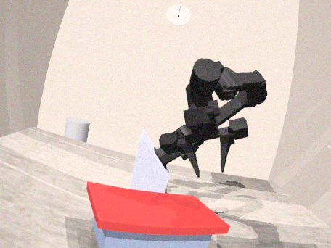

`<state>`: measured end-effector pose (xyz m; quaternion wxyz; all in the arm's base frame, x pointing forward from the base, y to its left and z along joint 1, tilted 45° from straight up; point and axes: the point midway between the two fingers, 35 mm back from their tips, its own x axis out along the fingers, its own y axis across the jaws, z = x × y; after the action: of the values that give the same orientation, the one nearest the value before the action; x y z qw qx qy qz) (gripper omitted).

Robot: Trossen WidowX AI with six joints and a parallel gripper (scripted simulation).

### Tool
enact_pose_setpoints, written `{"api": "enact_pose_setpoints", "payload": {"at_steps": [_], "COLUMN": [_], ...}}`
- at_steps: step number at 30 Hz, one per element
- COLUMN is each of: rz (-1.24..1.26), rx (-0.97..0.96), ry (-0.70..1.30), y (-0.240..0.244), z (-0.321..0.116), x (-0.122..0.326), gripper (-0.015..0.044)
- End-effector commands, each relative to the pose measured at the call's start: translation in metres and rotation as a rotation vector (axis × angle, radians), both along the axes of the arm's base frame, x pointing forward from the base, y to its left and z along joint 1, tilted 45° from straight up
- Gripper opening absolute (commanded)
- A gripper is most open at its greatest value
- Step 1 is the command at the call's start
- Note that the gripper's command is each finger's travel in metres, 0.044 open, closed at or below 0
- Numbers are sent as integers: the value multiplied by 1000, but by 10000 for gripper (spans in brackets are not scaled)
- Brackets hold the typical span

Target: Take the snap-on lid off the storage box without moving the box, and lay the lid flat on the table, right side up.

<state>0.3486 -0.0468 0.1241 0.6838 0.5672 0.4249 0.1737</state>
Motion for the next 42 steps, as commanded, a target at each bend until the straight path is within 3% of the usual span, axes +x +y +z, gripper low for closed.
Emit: {"api": "enact_pose_setpoints", "payload": {"at_steps": [1,5,11,25,33,42], "rz": [-223,-428,-540,-540,-540,-539], "rx": [222,453,596,597,597,599], "ry": [199,347,417,417,418,417], "y": [-49,-85,-100,-100,-63,-58], "z": [-41,-72,-87,-87,-127,-130], "x": [-27,-61,-81,-81,-76,-77], "gripper": [235,235,235,235,235,235]}}
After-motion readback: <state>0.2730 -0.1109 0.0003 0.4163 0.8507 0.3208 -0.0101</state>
